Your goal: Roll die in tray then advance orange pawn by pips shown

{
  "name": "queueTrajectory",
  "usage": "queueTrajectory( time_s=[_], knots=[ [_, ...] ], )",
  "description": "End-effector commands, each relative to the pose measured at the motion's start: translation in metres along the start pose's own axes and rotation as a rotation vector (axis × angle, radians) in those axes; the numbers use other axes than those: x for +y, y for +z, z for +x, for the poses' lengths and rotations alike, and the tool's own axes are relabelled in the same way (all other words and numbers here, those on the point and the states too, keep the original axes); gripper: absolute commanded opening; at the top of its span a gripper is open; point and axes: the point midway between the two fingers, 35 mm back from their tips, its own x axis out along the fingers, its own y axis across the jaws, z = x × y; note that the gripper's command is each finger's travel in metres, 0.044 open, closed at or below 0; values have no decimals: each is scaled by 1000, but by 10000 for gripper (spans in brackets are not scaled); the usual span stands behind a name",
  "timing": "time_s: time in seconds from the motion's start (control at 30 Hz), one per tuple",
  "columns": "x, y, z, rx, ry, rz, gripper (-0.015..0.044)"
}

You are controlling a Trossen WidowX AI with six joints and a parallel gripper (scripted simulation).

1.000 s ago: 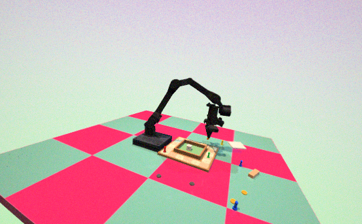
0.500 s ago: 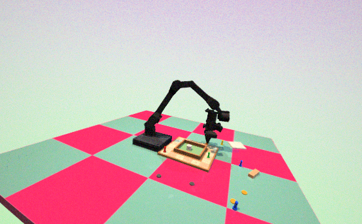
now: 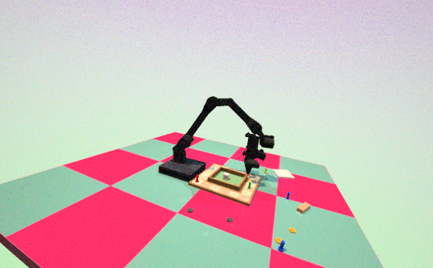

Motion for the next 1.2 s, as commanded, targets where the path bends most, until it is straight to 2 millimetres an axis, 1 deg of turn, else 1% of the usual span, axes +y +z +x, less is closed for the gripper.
queueTrajectory(
  time_s=[0.0,0.17,0.2,0.23,0.3,0.33,0.43,0.5,0.57,0.63,0.73,0.83,0.93,1.03,1.07,1.17],
  knots=[
    [0,0,-1,-1,0,0,105],
    [0,0,-1,-1,0,0,236],
    [0,0,-4,-1,0,0,263],
    [0,1,-12,0,1,1,289],
    [0,1,-39,4,4,3,341],
    [0,1,-48,6,4,3,367],
    [0,1,-50,6,5,4,440],
    [0,1,-50,6,5,4,440],
    [-1,-1,-56,6,4,7,440],
    [-7,-16,-67,7,4,34,440],
    [-19,-51,-90,10,3,97,440],
    [-27,-89,-107,13,1,161,440],
    [-32,-128,-119,15,0,224,440],
    [-34,-167,-125,18,-1,287,440],
    [-33,-121,-122,-5,-4,215,440],
    [-33,-121,-122,-5,-4,215,440]
  ],
)
